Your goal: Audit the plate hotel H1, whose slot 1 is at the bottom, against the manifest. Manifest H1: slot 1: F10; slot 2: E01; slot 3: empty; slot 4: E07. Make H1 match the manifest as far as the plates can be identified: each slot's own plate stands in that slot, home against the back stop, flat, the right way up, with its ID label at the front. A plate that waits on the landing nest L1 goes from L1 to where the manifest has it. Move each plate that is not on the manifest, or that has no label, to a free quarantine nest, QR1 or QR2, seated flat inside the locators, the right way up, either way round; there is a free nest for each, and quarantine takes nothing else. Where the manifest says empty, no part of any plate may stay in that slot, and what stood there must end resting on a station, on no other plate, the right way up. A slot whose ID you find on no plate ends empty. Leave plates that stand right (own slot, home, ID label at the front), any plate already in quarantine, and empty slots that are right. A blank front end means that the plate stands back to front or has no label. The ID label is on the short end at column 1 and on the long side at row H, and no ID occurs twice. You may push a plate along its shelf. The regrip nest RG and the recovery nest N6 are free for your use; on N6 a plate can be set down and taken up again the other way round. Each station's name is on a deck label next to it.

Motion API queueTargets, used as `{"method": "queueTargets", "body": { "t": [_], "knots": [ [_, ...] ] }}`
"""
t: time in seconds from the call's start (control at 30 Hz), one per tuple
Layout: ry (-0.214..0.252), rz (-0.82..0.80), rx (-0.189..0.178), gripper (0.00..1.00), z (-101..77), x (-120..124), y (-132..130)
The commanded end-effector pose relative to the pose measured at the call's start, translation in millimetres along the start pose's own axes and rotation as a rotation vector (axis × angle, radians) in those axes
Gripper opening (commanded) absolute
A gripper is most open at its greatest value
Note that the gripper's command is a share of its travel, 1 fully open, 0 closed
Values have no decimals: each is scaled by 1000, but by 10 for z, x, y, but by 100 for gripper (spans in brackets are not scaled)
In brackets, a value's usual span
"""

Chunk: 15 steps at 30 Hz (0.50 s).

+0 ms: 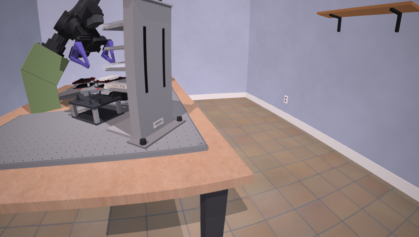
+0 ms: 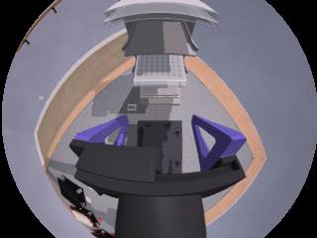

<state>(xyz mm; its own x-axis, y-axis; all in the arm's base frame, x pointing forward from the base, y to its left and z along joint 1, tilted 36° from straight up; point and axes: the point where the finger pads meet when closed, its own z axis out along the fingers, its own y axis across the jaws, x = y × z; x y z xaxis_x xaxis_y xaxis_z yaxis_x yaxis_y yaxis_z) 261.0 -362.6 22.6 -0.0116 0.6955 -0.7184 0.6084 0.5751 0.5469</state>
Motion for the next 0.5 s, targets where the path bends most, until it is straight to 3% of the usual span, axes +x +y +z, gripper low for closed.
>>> {"method": "queueTargets", "body": {
  "t": [0.0,0.1,0.17,0.47],
  "knots": [
    [-27,-14,-3,100,30,-141,2],
    [-28,-19,-12,100,79,-149,16],
    [-19,-10,-1,100,-27,-24,-19],
    [-46,-25,1,100,-181,-27,-15]
  ]
}}
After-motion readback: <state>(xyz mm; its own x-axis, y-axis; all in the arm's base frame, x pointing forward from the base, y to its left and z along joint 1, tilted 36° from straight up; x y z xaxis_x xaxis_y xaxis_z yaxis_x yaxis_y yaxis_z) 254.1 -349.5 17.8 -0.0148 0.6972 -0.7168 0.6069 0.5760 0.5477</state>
